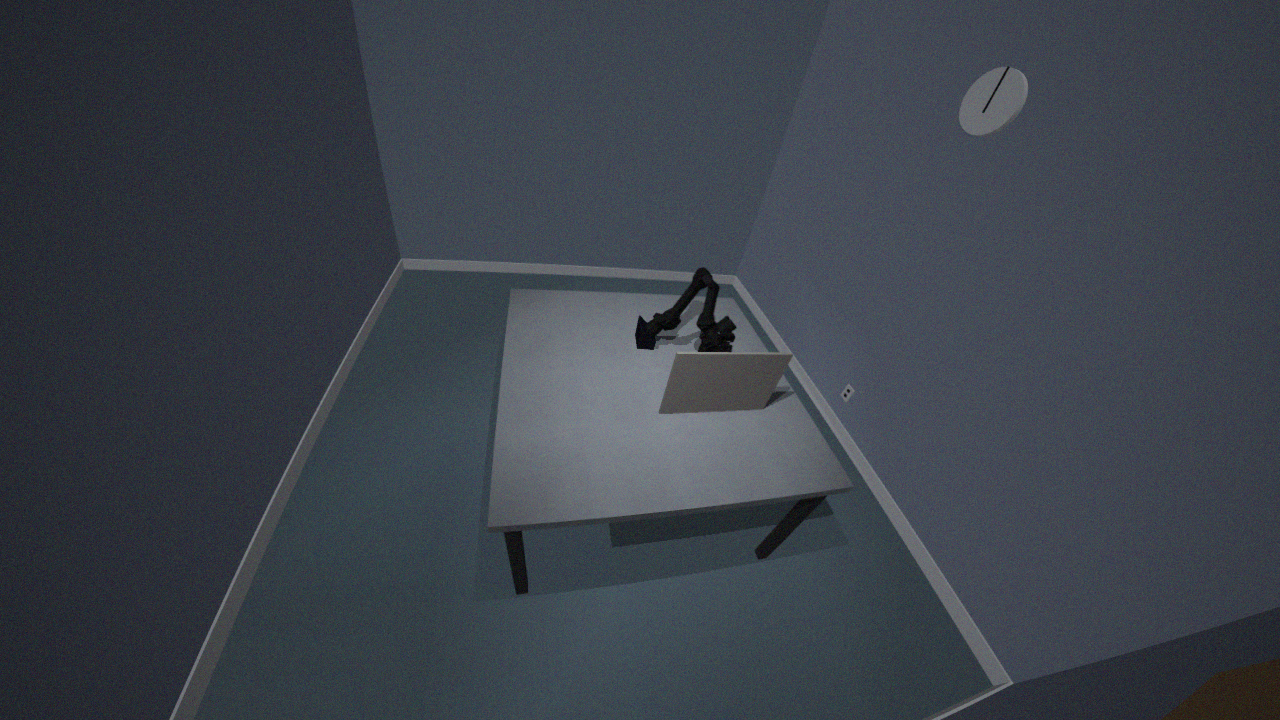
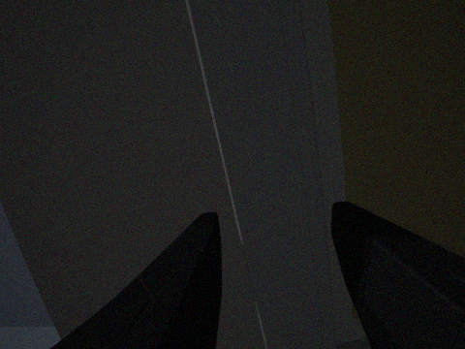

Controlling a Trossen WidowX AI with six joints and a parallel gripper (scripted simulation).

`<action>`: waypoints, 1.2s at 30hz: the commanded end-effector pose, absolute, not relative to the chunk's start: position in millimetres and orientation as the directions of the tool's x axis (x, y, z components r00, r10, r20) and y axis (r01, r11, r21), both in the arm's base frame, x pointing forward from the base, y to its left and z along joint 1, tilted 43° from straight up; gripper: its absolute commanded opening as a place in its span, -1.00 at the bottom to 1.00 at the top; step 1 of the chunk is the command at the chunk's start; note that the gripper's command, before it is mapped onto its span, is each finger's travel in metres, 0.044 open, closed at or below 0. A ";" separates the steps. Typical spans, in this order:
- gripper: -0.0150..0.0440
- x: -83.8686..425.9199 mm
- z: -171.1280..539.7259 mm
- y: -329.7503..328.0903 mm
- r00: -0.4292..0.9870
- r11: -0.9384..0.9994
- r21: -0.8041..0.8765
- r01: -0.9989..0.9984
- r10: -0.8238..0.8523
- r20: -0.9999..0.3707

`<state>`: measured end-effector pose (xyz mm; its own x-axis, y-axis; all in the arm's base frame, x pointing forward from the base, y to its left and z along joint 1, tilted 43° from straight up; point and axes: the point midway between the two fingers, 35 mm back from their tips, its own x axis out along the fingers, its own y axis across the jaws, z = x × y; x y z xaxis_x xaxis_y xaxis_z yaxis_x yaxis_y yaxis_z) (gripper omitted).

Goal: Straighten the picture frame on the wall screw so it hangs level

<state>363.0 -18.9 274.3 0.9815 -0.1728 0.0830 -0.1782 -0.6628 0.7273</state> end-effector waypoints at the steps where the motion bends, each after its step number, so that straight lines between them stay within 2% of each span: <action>1: 0.31 363.0 274.3 -18.8 0.982 -0.661 0.729 -0.178 -0.172 0.083; 2: 0.39 363.0 274.3 -18.8 0.982 -0.661 0.729 -0.178 -0.172 0.083; 7: 0.39 357.3 275.2 -16.9 0.981 -0.645 0.743 -0.176 -0.173 0.083; 19: 0.39 266.2 264.0 0.6 0.981 -0.325 0.936 -0.135 -0.177 0.080; 23: 0.39 266.3 272.9 1.8 0.981 -0.356 0.923 -0.148 -0.173 0.091; 33: 0.39 182.5 287.4 -7.4 0.981 -0.325 0.936 -0.133 -0.177 0.078; 36: 0.39 176.8 286.7 -9.9 0.981 -0.322 0.937 -0.131 -0.177 0.077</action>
